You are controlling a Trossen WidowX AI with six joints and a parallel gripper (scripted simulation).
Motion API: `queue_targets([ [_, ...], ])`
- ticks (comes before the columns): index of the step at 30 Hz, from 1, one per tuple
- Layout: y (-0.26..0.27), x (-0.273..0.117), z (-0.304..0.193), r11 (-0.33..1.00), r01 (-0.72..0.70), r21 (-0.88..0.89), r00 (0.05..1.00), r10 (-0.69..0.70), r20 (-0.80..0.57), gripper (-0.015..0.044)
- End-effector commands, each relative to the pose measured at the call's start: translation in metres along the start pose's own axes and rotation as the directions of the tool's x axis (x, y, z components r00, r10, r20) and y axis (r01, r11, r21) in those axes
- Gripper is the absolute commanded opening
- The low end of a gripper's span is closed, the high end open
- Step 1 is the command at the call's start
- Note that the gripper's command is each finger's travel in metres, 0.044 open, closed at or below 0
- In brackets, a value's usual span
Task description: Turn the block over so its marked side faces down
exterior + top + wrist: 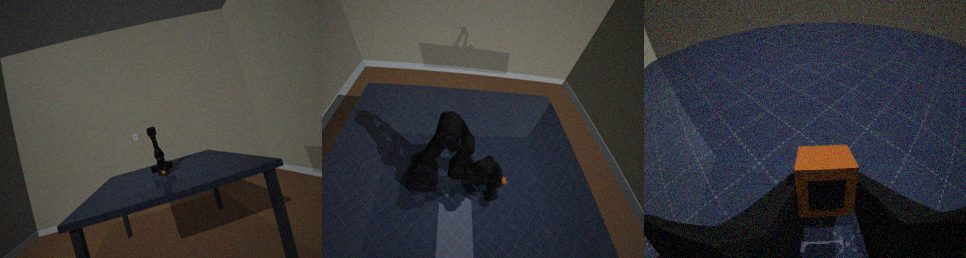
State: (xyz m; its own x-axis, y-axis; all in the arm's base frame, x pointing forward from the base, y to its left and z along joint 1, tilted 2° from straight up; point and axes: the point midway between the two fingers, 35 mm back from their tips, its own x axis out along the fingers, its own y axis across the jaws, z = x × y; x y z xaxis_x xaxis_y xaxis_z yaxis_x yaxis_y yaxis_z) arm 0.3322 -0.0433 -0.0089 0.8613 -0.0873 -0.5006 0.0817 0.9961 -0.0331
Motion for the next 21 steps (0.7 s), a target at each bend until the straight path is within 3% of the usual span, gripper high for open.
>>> queue_targets([
  [1,0.0008,-0.0072,-0.002,1.0,-0.004,-0.007,0.999,0.004,0.039,0.0],
  [20,0.0008,-0.0094,0.0003,1.0,-0.004,-0.007,0.998,0.004,0.065,0.0],
  [21,0.0008,-0.0094,0.0003,1.0,-0.004,-0.007,0.998,0.004,0.065,0.0026],
])
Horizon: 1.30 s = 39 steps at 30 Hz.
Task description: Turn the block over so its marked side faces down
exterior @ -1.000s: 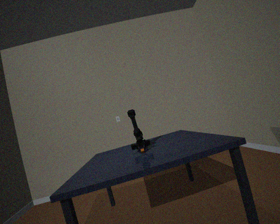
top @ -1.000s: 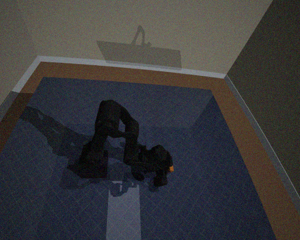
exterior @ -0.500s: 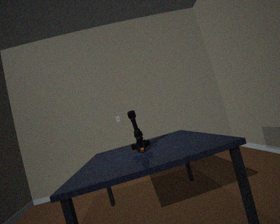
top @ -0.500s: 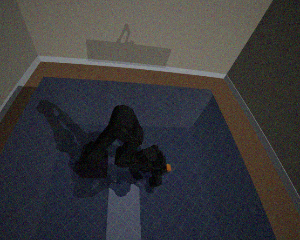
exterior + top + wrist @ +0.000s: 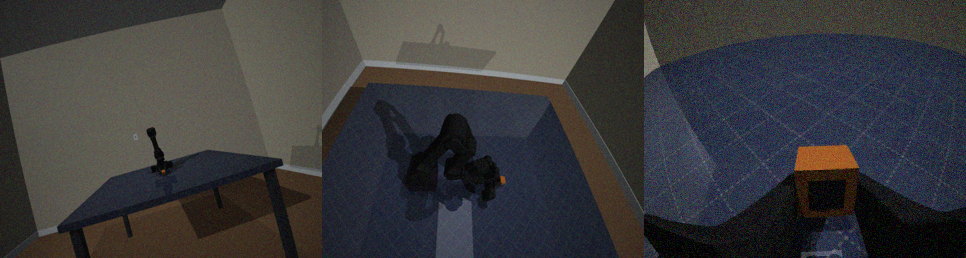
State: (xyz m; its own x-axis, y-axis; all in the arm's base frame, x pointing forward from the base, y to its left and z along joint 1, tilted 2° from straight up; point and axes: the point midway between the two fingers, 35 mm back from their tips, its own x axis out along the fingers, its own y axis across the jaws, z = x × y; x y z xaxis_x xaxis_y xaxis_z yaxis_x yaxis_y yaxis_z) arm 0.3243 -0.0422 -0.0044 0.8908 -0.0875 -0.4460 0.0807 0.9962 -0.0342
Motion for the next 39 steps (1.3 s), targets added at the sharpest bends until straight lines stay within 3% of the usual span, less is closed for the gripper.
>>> queue_targets([
  [1,0.0005,-0.0003,0.0004,1.0,-0.004,-0.006,1.0,0.004,0.003,0.0053],
  [16,0.0005,-0.0003,0.0004,1.0,-0.004,-0.006,1.0,0.004,0.003,0.044],
  [39,0.0005,-0.0003,0.0004,1.0,-0.004,-0.006,1.0,0.004,0.003,0.044],
])
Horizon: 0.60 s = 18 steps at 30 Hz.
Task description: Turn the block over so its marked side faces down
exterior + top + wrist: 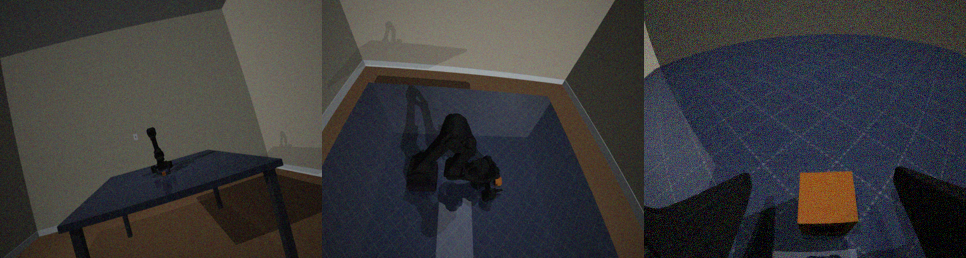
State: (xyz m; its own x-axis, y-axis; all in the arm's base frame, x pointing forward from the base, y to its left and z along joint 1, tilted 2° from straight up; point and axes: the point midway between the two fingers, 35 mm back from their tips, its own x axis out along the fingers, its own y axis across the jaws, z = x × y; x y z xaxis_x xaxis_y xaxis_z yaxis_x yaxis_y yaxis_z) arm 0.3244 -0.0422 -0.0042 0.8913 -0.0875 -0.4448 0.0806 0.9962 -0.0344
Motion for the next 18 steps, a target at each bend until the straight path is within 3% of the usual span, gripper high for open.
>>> queue_targets([
  [1,0.001,0.0,0.0,1.0,-0.004,-0.005,1.0,0.004,0.001,0.044],
  [11,0.001,0.0,0.0,1.0,-0.004,-0.005,1.0,0.004,-0.003,0.044],
  [18,0.0,0.011,0.013,1.0,-0.004,-0.002,0.981,0.003,-0.192,0.044],
])
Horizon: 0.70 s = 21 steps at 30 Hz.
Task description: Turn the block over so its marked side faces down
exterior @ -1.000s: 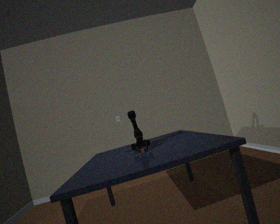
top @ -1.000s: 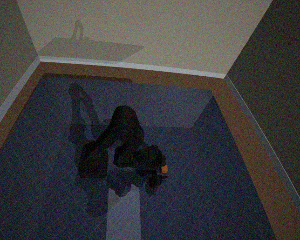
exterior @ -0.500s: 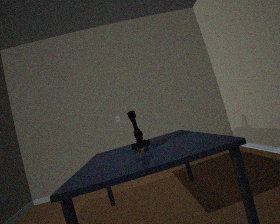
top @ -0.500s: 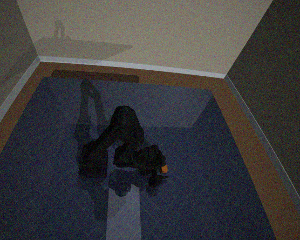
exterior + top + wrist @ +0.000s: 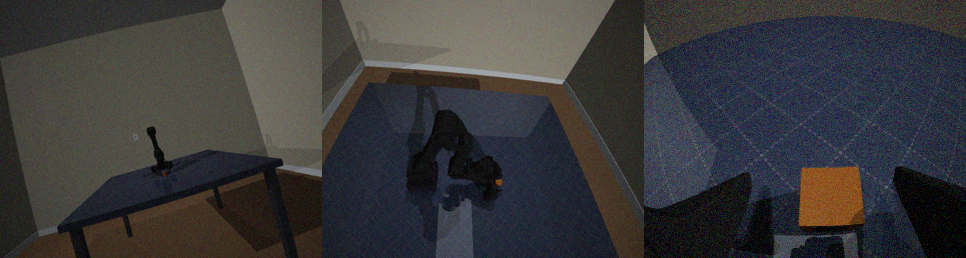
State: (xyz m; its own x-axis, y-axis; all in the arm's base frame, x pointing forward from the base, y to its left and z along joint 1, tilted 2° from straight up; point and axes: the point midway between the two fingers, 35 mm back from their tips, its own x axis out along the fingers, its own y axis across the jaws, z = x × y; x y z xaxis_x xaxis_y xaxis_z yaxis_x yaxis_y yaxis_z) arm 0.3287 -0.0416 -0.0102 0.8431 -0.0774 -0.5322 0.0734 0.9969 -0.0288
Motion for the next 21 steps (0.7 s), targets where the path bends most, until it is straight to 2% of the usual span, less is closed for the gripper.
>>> queue_targets([
  [1,-0.001,0.001,0.02,1.0,0.006,-0.003,0.992,-0.006,-0.124,0.044],
  [6,-0.001,-0.021,0.037,1.0,0.006,-0.003,0.961,-0.006,-0.276,0.044],
  [8,-0.001,-0.031,0.052,1.0,0.009,-0.006,0.961,-0.01,-0.276,0.044],
  [15,0.0,-0.061,0.05,1.0,0.006,-0.007,0.917,-0.009,-0.4,0.044],
  [21,0.0,-0.062,0.05,1.0,0.006,-0.007,0.913,-0.008,-0.407,0.044],
])
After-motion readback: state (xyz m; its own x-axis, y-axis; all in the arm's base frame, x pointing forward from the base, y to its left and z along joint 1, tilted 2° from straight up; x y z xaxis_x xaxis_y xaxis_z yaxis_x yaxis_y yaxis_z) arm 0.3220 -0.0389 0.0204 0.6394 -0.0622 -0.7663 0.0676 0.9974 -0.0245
